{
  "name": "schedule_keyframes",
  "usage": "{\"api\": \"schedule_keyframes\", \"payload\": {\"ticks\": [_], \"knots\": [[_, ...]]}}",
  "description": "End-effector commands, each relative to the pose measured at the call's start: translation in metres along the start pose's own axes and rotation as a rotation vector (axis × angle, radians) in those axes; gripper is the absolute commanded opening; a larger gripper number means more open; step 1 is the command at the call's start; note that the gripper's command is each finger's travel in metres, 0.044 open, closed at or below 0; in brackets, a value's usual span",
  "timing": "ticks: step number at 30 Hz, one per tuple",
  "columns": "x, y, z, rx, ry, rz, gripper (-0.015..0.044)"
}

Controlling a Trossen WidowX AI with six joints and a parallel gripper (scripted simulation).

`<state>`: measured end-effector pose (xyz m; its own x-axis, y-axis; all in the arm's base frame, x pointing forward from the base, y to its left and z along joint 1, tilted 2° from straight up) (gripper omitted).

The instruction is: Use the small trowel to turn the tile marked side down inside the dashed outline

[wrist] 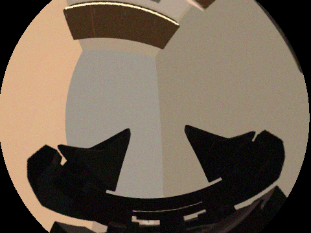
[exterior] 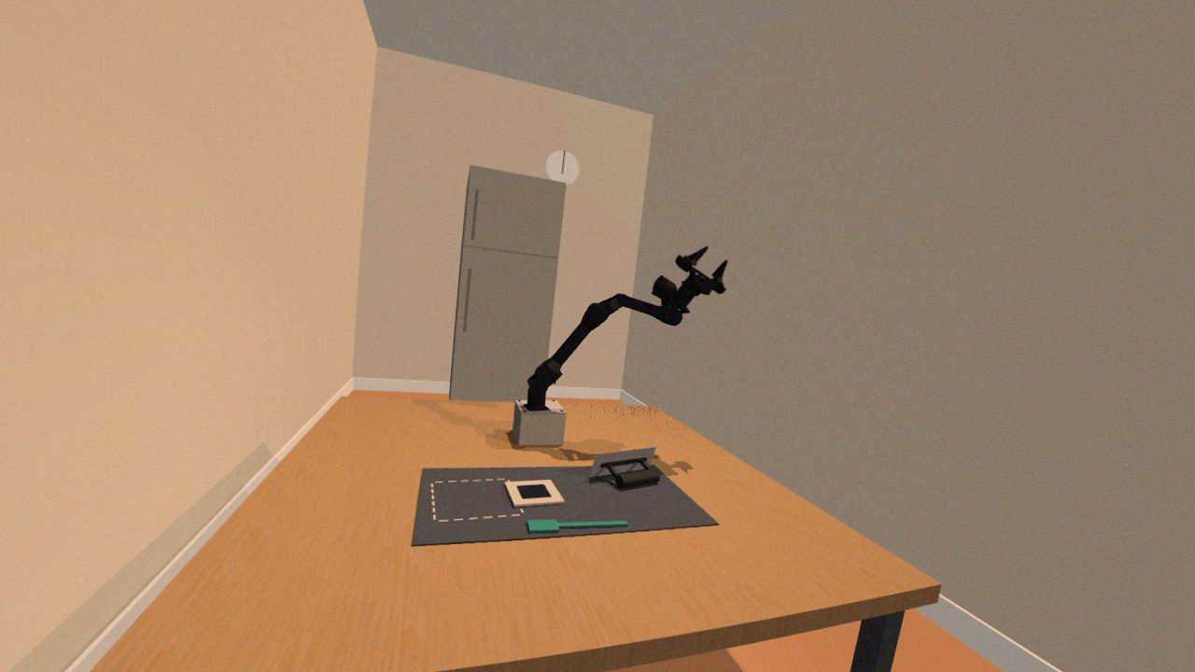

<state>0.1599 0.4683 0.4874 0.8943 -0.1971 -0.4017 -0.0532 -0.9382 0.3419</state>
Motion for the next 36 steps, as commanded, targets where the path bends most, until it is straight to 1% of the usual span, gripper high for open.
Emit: {"api": "schedule_keyframes", "payload": {"ticks": [1,11,12,24,36], "knots": [[0.001,0.0,0.0,-0.003,-0.001,0.005,0.0374],[0.034,-0.027,-0.003,-0.149,-0.021,0.292,0.0111],[0.037,-0.029,-0.003,-0.166,-0.022,0.322,0.01],[0.085,-0.059,0.002,-0.375,-0.018,0.681,0.01],[0.137,-0.084,0.015,-0.609,0.028,1.017,0.01]]}}
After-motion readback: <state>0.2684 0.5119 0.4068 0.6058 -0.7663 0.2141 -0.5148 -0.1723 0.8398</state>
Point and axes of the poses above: the point midway between the two fingers, 35 mm back from their tips, its own z axis back along the fingers, its own y axis across the jaws, x = y × z, the point moved 4 cm from there along z, back along the fingers, and after that the axes turned 7 degrees about -z, right-handed, at the moved point
